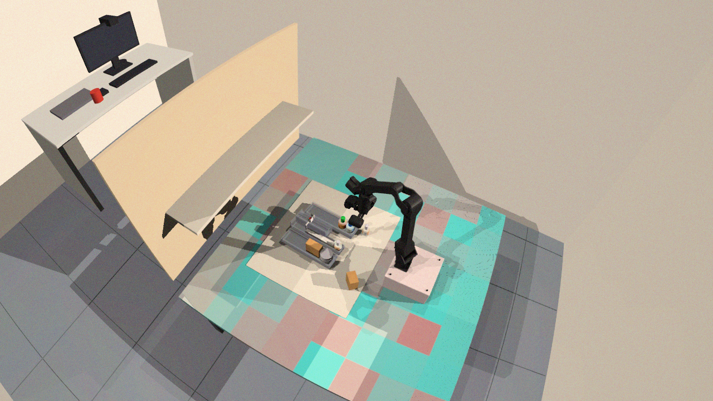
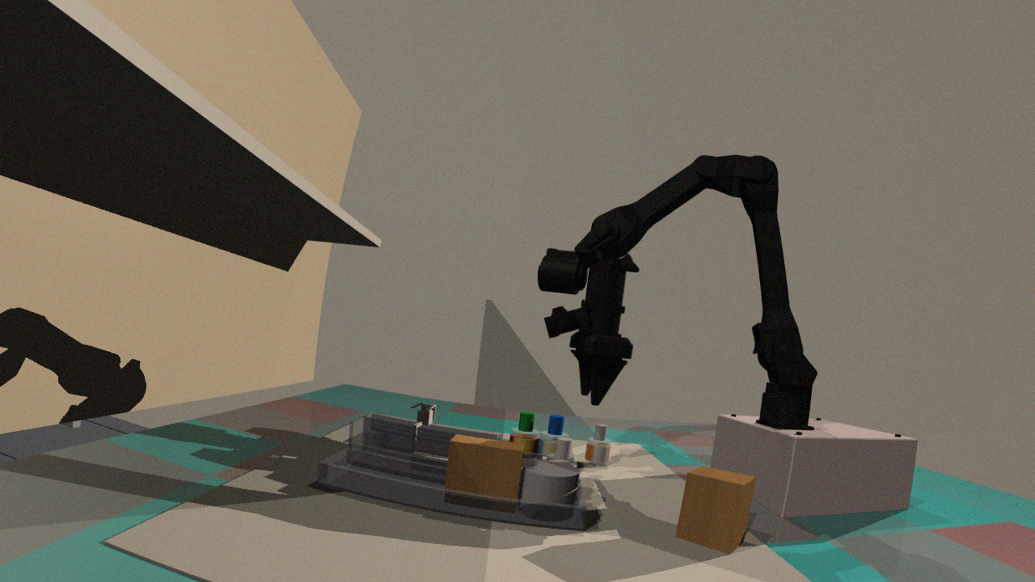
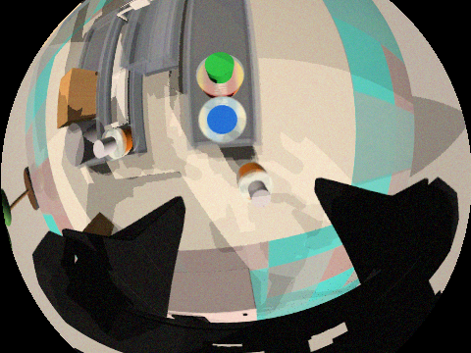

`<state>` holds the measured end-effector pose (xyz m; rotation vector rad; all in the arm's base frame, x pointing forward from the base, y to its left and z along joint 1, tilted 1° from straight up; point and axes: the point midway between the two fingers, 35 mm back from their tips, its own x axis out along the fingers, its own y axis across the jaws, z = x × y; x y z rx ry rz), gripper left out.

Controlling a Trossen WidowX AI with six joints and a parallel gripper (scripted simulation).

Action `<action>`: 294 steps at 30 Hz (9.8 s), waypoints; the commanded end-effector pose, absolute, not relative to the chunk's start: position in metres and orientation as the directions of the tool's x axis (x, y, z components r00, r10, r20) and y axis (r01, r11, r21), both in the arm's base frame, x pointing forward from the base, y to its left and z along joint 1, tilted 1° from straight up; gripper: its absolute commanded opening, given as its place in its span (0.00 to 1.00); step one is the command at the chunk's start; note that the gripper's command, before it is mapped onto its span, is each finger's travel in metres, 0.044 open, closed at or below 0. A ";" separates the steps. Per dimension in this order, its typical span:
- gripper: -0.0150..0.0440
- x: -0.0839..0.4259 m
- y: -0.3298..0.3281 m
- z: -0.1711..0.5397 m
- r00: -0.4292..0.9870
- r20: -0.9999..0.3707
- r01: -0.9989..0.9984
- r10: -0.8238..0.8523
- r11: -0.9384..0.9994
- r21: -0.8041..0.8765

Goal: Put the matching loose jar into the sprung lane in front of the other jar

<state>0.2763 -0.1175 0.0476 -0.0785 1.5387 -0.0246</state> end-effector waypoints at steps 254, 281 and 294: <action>0.25 0.333 0.022 0.003 0.010 -1.000 0.044 -0.017 0.999 -0.016; 0.25 0.333 0.022 0.002 0.010 -1.000 0.044 -0.017 0.999 -0.016; 0.25 0.333 0.022 0.001 0.010 -1.000 0.044 -0.017 0.999 -0.016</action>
